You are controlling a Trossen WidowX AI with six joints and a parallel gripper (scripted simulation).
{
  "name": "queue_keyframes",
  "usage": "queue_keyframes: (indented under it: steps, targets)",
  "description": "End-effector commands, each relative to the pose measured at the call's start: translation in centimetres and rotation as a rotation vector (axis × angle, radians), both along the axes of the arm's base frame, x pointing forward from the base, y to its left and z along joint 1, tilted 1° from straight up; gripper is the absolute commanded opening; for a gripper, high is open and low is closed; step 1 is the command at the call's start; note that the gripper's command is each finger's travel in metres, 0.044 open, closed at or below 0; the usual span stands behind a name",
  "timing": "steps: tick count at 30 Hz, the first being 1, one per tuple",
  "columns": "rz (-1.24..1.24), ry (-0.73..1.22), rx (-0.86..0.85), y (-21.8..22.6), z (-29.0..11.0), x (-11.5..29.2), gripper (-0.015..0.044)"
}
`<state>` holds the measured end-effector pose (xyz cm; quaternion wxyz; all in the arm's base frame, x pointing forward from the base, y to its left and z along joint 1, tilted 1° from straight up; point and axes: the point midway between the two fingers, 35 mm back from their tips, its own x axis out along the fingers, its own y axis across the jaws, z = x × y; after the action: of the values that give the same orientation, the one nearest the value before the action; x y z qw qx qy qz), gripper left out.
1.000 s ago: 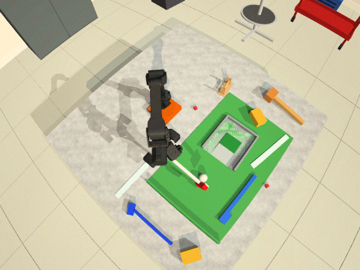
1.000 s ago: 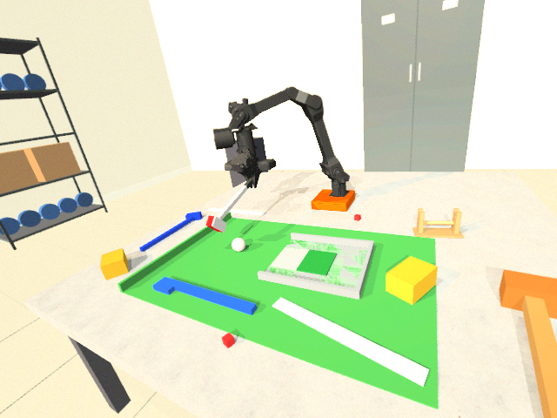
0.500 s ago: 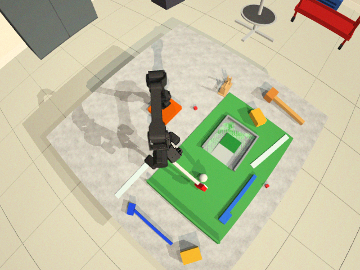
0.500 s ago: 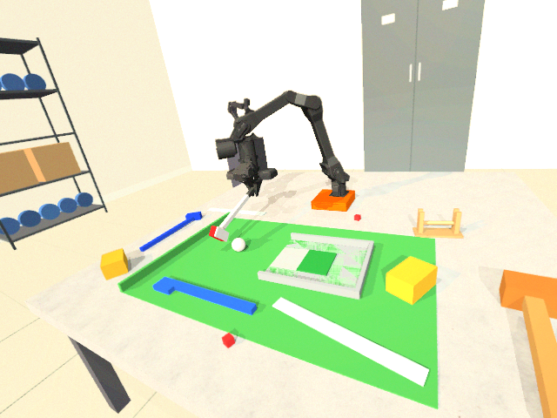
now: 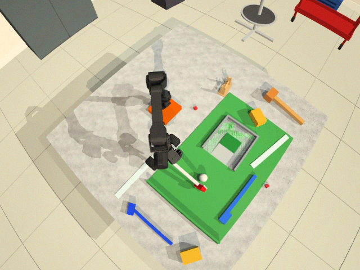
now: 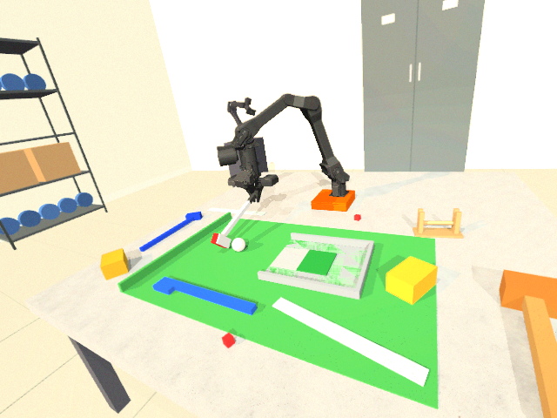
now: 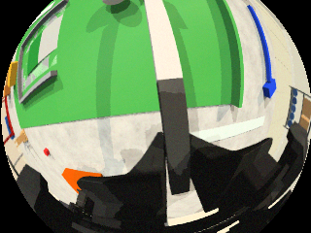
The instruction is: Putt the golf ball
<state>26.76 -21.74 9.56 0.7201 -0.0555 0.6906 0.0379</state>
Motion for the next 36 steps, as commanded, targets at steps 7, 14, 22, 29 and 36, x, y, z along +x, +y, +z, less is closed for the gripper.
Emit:
queue_keyframes:
  steps: [7,14,22,29,36]
  targets:
    - [0.0,0.001,0.001,0.0,-0.2,0.0,0.0]
    - [-0.001,0.0,0.0,-0.4,-0.3,0.1,0.0]
    - [-0.005,-0.002,-0.005,-3.0,-0.4,0.4,0.0]
    - [-0.005,-0.002,-0.005,-3.0,-0.4,0.4,0.0]
    - [-0.004,0.001,0.002,-0.8,-0.5,0.5,0.0]
